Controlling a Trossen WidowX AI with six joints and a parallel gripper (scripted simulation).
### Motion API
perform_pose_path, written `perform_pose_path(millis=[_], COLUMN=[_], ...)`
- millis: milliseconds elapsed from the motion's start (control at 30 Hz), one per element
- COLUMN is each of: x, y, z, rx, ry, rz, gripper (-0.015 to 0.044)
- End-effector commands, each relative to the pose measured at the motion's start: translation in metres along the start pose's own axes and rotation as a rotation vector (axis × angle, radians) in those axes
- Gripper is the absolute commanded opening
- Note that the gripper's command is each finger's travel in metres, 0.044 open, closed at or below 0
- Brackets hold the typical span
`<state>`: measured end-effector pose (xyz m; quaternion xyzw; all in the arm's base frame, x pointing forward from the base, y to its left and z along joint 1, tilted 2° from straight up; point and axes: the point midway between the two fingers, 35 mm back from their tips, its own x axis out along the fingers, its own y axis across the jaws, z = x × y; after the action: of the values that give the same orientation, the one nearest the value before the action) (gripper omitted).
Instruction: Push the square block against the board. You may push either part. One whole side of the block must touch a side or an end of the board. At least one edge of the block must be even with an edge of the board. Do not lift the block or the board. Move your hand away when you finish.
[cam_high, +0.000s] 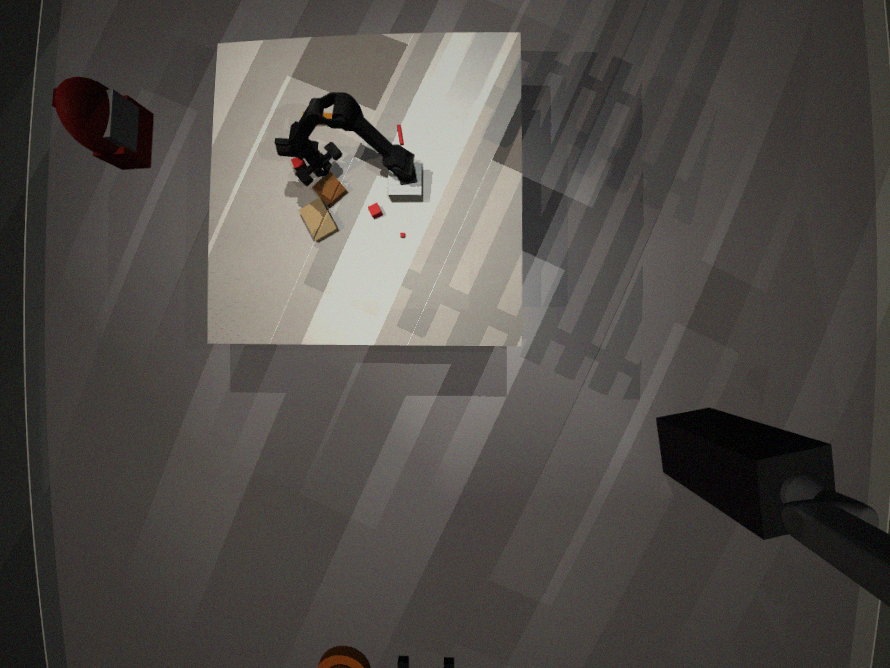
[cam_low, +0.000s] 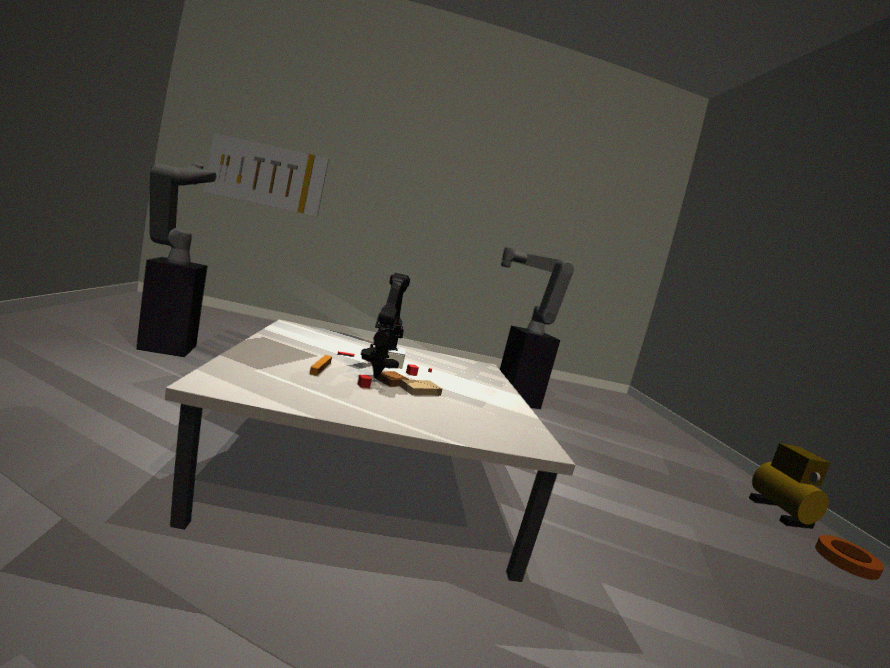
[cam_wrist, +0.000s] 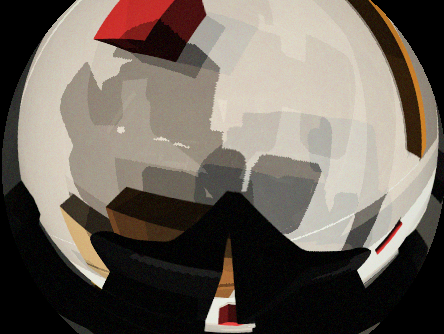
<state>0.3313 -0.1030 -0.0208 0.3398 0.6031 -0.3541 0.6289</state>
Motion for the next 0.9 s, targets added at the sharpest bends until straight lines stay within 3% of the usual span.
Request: perform_pose_path(millis=[0, 867], x=[0.002, 0.002], y=[-0.001, 0.0], z=[-0.007, -0.025], rx=[-0.001, -0.001], ry=[0.009, 0.01], rz=[-0.005, -0.005], gripper=[0.0, 0.0])
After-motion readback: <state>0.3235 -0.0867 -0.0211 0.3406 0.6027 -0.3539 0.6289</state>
